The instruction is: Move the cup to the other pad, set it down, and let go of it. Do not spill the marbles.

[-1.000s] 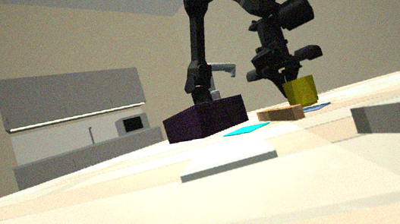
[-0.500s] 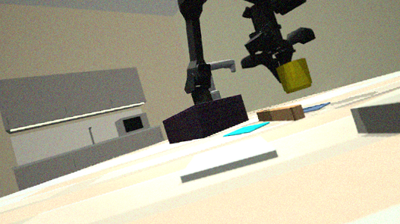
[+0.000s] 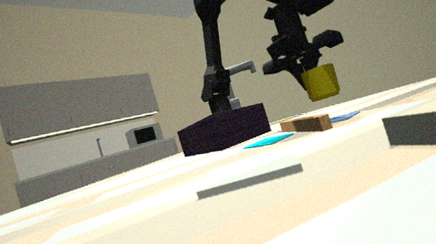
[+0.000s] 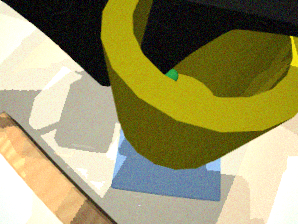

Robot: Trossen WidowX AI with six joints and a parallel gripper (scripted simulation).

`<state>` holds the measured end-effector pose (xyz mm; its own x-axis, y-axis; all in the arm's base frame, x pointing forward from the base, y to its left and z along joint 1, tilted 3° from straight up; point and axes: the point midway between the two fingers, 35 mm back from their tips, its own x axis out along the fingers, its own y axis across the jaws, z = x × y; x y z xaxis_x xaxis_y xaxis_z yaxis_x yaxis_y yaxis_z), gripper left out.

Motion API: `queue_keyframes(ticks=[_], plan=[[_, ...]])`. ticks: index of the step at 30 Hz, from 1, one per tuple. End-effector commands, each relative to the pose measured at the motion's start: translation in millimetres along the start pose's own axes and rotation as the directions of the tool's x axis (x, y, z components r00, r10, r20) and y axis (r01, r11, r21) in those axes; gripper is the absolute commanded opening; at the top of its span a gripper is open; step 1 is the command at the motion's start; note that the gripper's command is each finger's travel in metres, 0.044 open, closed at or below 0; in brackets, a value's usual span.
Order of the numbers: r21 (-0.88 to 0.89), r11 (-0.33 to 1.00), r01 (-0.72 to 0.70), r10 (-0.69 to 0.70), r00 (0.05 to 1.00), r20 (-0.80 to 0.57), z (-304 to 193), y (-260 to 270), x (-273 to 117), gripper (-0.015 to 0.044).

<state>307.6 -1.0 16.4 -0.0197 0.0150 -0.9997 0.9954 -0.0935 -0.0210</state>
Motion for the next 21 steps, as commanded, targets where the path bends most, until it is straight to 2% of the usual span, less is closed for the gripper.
queue_keyframes(ticks=[1,21], plan=[[0.0,1.0,0.001,-0.001,1.0,0.0,0.3,-0.2,0.5,0.0],[-0.002,1.0,-0.002,0.002,1.0,0.0,38.9,-20.5,-1.8,0.0]])
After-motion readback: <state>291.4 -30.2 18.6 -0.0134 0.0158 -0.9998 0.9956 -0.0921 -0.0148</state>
